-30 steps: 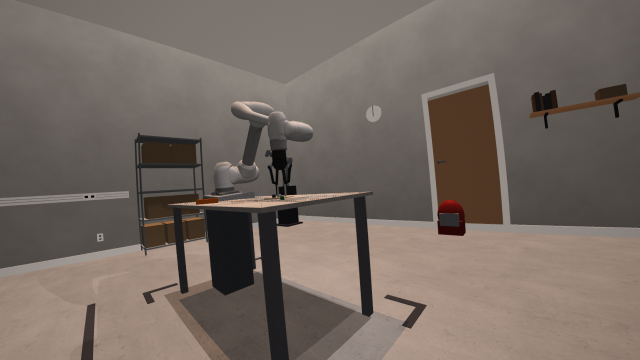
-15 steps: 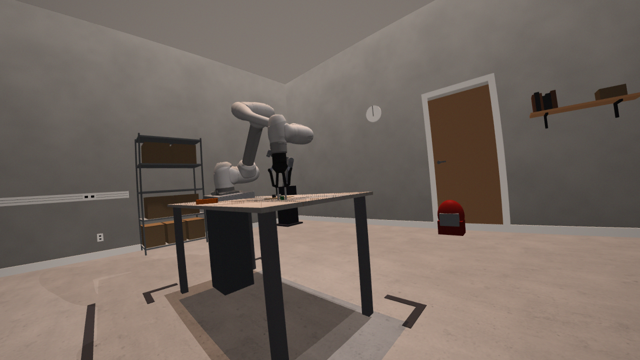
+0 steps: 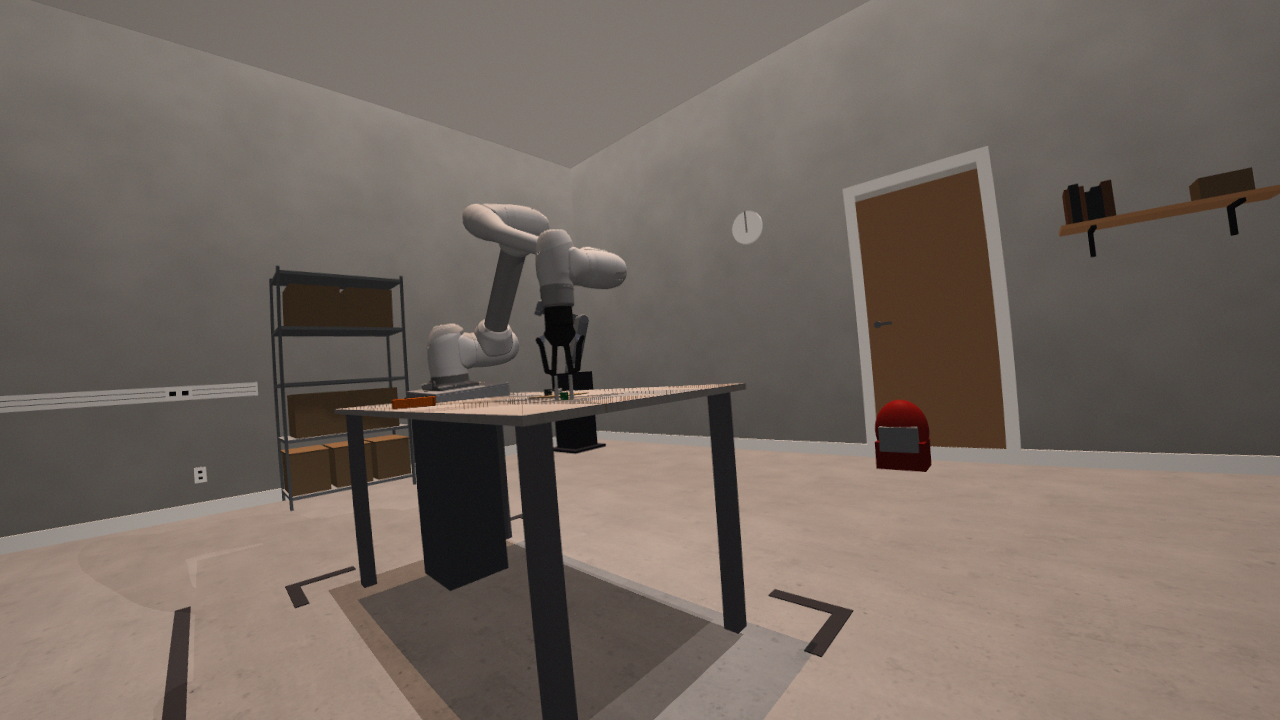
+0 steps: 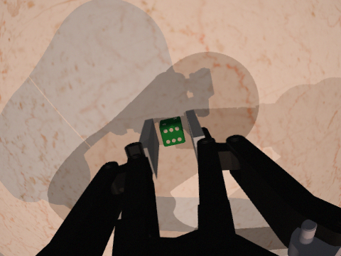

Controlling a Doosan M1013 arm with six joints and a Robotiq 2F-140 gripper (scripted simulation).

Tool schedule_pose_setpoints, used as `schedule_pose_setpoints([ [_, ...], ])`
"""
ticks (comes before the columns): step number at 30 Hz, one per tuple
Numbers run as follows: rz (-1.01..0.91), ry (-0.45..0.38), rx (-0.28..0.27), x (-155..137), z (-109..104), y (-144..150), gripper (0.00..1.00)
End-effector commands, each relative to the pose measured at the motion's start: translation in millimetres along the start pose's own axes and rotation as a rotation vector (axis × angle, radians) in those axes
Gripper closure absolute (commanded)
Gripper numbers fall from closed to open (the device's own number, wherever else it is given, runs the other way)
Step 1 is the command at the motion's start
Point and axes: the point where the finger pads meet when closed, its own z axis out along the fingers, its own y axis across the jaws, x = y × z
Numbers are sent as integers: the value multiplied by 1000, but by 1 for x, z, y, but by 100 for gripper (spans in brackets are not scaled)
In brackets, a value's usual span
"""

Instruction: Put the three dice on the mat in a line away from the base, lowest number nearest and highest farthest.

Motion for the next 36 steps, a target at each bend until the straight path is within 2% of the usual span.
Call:
schedule_pose_setpoints([
  [1,0,1,1,0,-1,0,71],
  [24,0,1,1,0,-1,0,71],
  [25,0,1,1,0,-1,0,82],
  [36,0,1,1,0,-1,0,82],
])
